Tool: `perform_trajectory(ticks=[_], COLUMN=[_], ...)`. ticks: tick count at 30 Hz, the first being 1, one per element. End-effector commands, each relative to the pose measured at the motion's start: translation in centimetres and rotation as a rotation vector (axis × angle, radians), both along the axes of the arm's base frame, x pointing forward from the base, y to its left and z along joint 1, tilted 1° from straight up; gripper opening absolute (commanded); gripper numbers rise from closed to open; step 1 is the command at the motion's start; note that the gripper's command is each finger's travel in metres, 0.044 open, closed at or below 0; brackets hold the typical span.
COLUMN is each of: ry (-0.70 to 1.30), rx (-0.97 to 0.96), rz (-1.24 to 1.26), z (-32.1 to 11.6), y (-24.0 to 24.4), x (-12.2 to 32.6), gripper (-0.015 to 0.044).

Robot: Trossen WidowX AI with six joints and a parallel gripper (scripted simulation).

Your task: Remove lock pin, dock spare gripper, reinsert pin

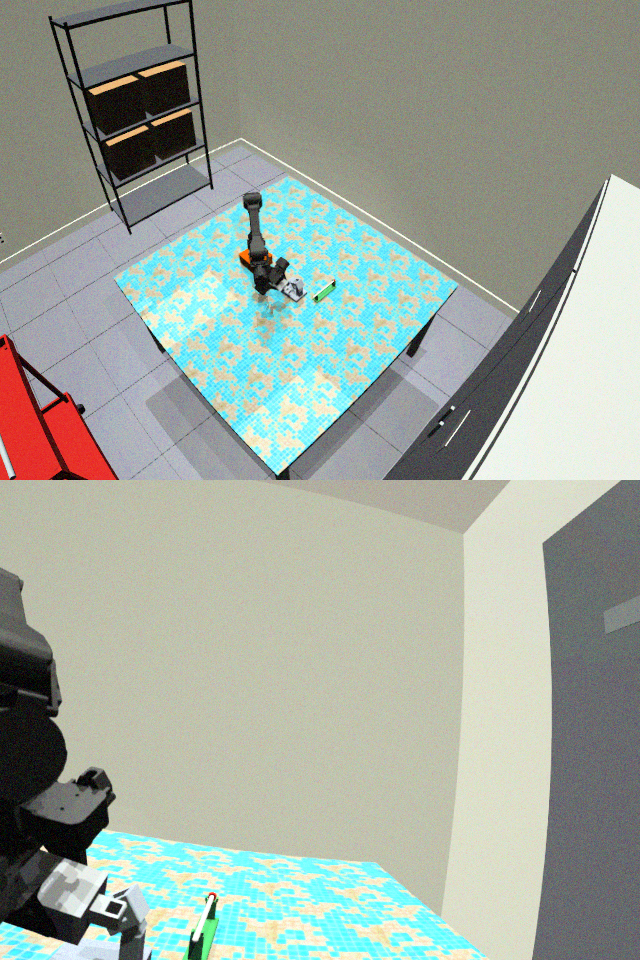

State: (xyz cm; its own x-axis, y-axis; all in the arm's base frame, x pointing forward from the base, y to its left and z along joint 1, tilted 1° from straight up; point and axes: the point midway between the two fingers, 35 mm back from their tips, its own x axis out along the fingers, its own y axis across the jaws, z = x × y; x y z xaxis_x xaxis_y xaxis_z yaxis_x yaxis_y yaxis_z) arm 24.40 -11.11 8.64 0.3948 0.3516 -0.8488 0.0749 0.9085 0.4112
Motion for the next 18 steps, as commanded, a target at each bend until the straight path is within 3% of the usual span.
perform_trajectory(ticks=[1,18], ry=[0.027,0.293], rx=[0.086,0.529], rz=[-0.05,-0.327], z=[0.4,1.9], y=[0.6,4.3], x=[0.0,-1.6], gripper=[0.0,0.0])
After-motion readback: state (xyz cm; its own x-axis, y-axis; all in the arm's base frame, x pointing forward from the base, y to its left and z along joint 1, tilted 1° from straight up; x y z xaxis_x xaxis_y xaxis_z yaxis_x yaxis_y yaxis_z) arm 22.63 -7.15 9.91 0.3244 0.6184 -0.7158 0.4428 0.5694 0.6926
